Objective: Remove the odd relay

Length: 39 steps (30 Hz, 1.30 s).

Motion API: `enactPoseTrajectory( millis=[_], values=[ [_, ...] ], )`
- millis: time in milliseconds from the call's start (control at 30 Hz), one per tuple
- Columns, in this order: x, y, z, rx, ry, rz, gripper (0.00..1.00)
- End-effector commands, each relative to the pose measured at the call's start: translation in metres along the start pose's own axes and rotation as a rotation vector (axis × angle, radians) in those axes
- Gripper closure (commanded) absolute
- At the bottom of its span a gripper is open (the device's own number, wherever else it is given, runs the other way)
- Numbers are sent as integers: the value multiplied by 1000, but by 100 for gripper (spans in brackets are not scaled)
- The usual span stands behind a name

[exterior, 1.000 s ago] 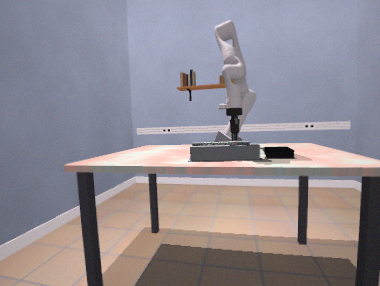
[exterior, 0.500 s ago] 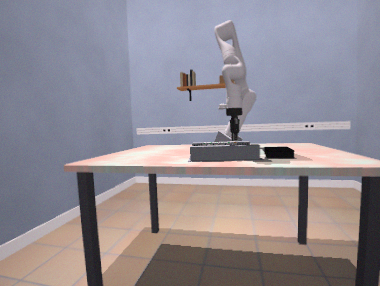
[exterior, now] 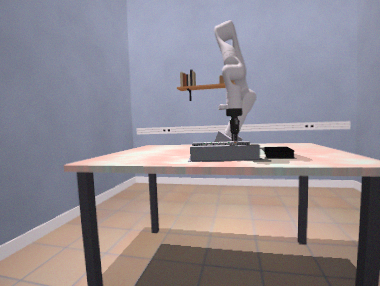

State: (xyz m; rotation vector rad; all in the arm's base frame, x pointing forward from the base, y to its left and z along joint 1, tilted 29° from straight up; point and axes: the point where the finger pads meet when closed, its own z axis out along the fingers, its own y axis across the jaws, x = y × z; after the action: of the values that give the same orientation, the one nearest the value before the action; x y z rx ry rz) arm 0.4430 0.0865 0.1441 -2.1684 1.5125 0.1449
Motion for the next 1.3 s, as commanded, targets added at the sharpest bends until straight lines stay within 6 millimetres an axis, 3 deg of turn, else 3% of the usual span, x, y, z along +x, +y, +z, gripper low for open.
enactPoseTrajectory(
  millis=[0, 1267],
  values=[
    [0, 0, 1, 1, 1, 0, 39],
    [0, 0, 30, 1, 1, 0, 39]
  ],
)
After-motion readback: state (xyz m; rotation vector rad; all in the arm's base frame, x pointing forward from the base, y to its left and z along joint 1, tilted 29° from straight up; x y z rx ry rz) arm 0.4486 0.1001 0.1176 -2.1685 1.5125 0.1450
